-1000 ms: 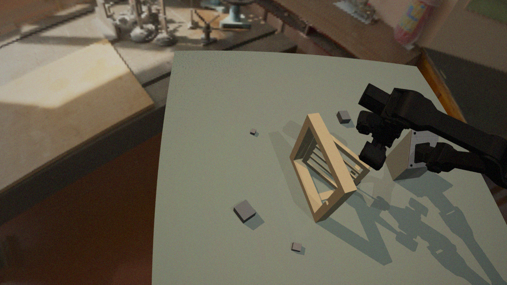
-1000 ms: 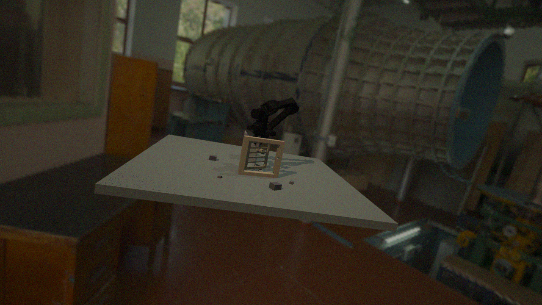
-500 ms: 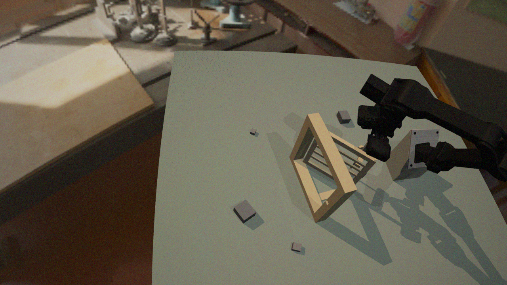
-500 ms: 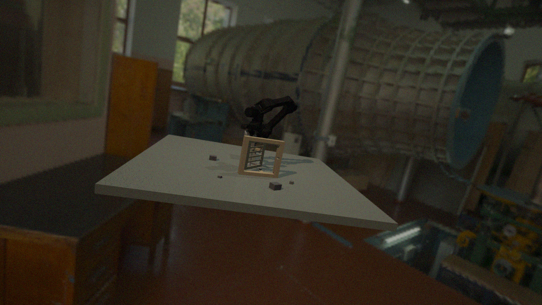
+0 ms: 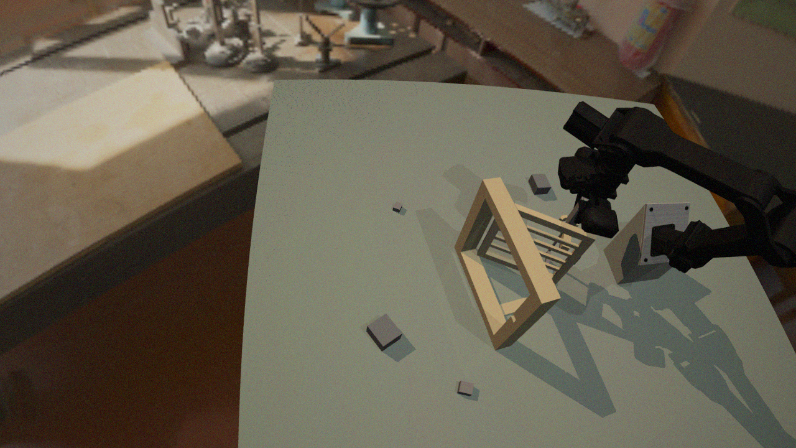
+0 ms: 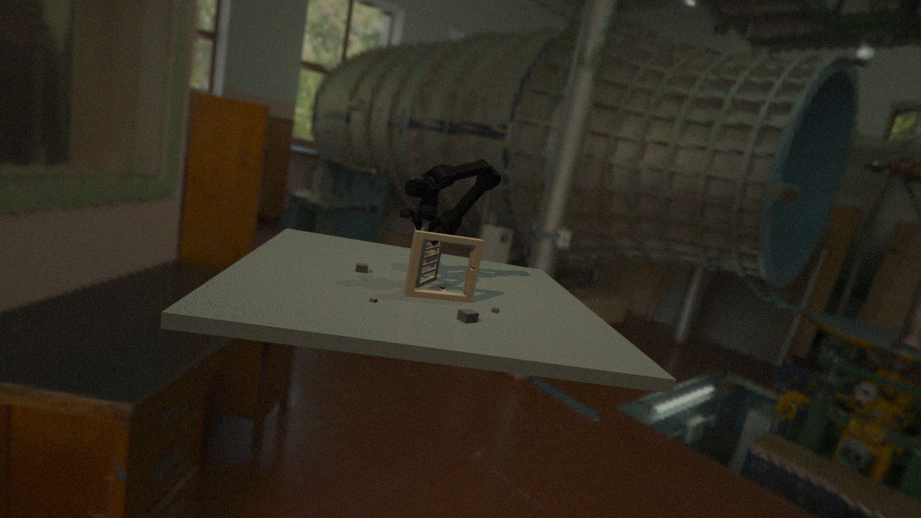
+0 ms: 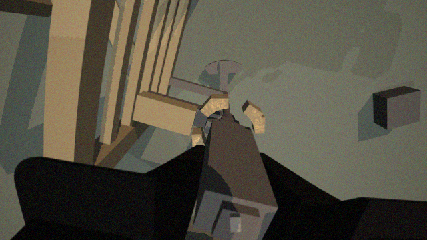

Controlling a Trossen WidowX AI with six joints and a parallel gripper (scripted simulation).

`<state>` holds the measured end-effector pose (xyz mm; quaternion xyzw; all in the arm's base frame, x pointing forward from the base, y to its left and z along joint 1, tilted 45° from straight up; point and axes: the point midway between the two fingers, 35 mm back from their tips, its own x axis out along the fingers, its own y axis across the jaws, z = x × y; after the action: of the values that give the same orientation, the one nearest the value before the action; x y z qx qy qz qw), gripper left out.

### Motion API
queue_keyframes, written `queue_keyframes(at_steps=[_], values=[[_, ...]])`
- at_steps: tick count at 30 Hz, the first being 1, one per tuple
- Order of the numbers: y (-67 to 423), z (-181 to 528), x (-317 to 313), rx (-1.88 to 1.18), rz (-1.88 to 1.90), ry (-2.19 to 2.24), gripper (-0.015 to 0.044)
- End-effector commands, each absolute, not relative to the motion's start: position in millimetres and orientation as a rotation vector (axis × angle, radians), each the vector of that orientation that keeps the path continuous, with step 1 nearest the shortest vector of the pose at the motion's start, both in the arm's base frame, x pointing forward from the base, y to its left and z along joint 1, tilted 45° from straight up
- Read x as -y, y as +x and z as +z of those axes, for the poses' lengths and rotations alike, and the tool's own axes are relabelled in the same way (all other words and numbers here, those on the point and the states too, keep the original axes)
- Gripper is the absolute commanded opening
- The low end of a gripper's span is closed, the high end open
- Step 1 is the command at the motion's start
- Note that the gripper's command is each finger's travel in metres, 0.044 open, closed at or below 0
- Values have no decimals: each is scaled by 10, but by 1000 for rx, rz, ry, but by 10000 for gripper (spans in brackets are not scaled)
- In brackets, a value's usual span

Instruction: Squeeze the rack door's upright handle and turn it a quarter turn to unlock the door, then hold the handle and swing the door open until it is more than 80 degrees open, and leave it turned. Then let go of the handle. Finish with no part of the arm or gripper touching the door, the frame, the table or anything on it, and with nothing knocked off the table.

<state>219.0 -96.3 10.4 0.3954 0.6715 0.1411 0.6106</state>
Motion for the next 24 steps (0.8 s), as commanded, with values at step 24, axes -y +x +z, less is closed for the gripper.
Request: queue_keyframes(at_steps=[24], values=[[2221, -382, 1470, -1393, 650, 541, 16]])
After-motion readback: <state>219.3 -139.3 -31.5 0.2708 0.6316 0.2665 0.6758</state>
